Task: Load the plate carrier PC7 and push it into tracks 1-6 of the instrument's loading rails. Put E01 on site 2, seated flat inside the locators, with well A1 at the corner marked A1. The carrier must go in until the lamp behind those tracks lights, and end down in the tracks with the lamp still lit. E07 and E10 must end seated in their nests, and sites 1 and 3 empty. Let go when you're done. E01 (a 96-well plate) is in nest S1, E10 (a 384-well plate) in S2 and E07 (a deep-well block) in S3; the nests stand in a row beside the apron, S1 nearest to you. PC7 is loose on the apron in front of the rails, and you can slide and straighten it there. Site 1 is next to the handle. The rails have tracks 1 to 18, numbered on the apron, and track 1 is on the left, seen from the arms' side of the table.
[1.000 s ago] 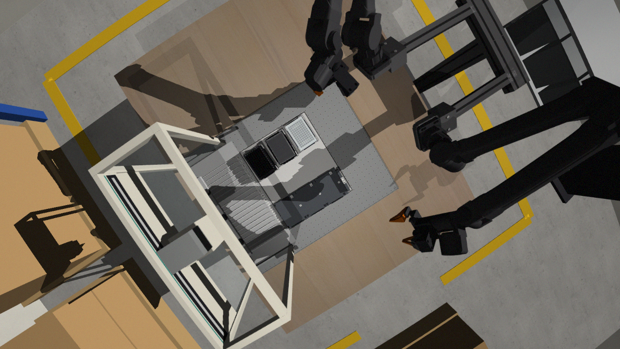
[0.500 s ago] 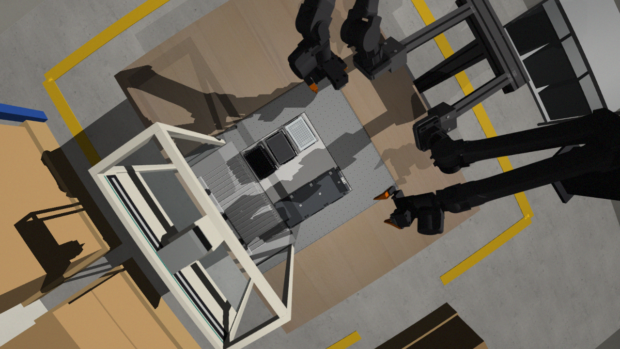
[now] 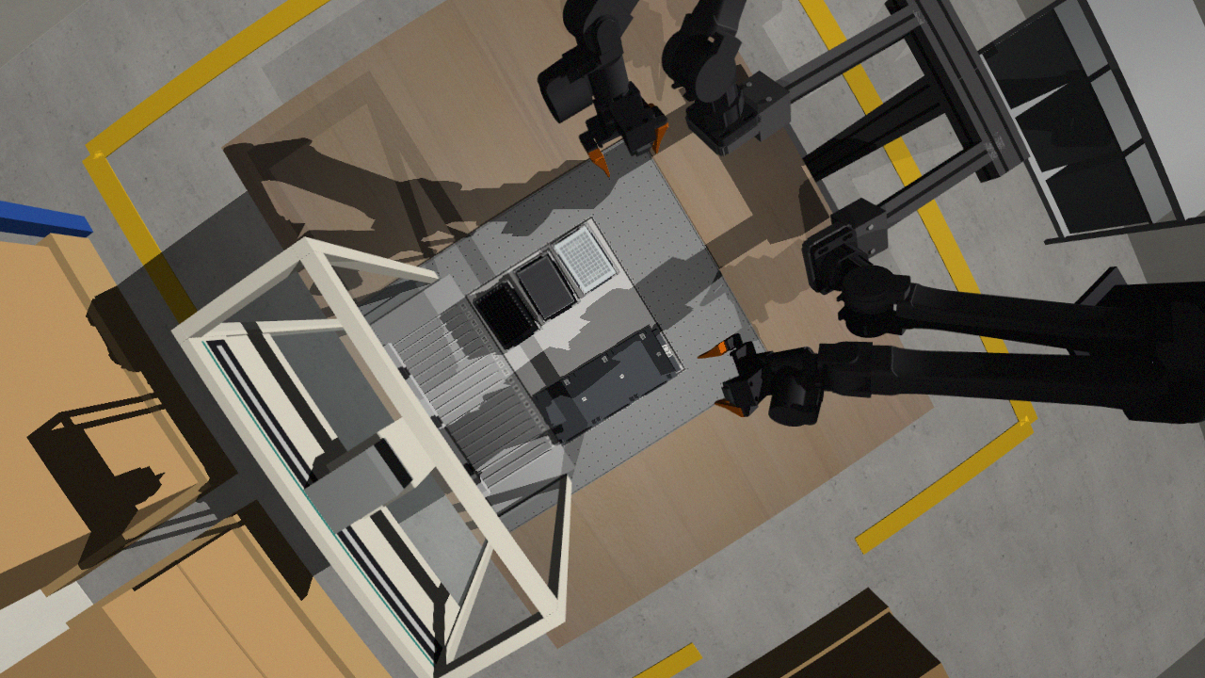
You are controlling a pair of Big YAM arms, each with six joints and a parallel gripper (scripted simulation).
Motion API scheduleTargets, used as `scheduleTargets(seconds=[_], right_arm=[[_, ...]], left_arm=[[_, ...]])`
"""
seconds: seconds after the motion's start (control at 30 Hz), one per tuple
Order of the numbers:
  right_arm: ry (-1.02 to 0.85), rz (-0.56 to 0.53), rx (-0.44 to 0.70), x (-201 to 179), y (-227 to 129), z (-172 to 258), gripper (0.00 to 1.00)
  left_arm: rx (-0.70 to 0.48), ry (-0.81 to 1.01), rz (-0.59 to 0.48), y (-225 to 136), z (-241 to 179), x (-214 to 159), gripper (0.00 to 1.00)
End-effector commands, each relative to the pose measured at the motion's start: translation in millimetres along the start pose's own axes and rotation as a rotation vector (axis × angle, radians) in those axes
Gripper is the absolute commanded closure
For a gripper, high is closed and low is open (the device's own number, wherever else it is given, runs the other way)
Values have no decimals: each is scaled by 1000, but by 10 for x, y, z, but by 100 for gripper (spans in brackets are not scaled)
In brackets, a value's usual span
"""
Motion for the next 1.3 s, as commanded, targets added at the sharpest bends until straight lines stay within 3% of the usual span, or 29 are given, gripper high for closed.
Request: scheduleTargets(seconds=[0.0, 0.7, 1.17, 1.27], right_arm=[[36, -94, -82, -79, -293, -176, 0], [166, -354, -296, -259, -722, -202, 0], [248, -486, -453, -334, -980, -256, 0], [256, -487, -462, -343, -991, -265, 0]], left_arm=[[-6, -13, -36, 245, -272, 234, 0], [-97, 90, 2, 771, -1311, 271, 0], [-211, 241, 65, 1369, -2582, 203, 0], [-218, 250, 67, 1409, -2661, 204, 0]])
Point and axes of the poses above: on each arm, the point where the finger pads meet when closed, its own y axis out along the fingers, its own z axis across the jaws, x = y × z, the point moved 7 cm from there along -y, back along the fingers, and after that the axes turned 5 degrees about -y, right-handed, at the moved point
